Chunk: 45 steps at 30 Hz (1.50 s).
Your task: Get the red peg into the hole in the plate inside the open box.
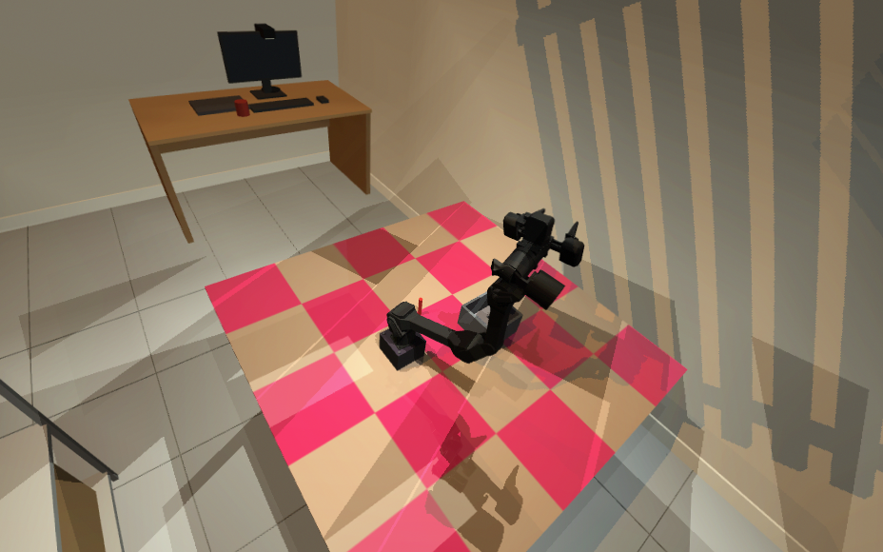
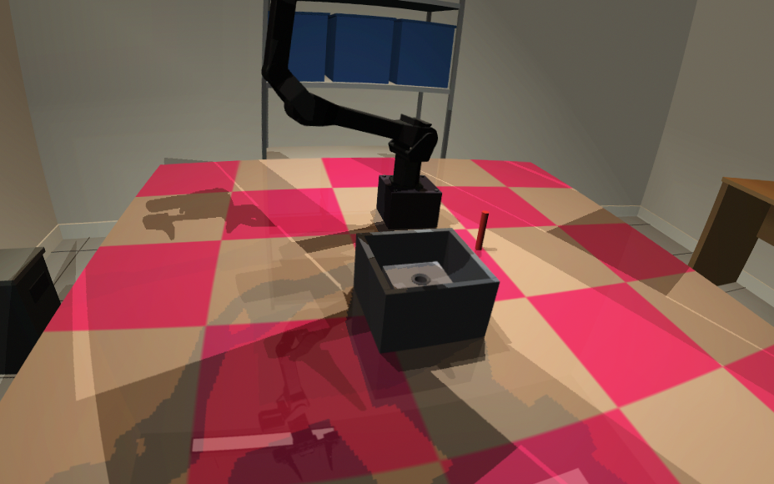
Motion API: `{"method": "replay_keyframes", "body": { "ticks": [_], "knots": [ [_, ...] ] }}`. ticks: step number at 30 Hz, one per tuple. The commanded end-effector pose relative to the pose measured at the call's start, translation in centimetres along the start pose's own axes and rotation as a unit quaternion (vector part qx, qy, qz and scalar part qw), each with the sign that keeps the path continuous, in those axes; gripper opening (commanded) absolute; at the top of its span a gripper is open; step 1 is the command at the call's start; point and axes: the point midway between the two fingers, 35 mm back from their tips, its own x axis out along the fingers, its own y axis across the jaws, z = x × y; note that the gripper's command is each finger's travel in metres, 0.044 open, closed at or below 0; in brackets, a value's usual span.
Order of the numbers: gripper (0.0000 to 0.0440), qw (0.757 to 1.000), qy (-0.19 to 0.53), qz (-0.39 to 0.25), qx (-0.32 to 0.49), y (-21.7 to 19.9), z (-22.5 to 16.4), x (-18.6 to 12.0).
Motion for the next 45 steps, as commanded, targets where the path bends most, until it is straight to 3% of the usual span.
{"method": "replay_keyframes", "body": {
  "ticks": [1, 3, 8, 15, 22, 34, 45],
  "knots": [
    [0.0419, 1.0, -0.006, -0.003, 0.001, 0.2, 0.3, -0.1],
    [0.044, 1.0, -0.019, -0.008, 0.002, 1.0, 1.2, -0.4],
    [0.044, 0.998, -0.06, -0.016, -0.012, 4.9, 4.5, -1.8],
    [0.044, 0.994, -0.098, 0.003, -0.054, 13.2, 8.1, -3.1],
    [0.044, 0.99, -0.092, 0.057, -0.092, 23.2, 8.0, -2.5],
    [0.044, 0.982, 0.039, 0.149, -0.112, 36.8, -0.7, 0.4],
    [0.044, 0.956, 0.24, 0.157, -0.062, 42.0, -13.1, 2.5]
  ]
}}
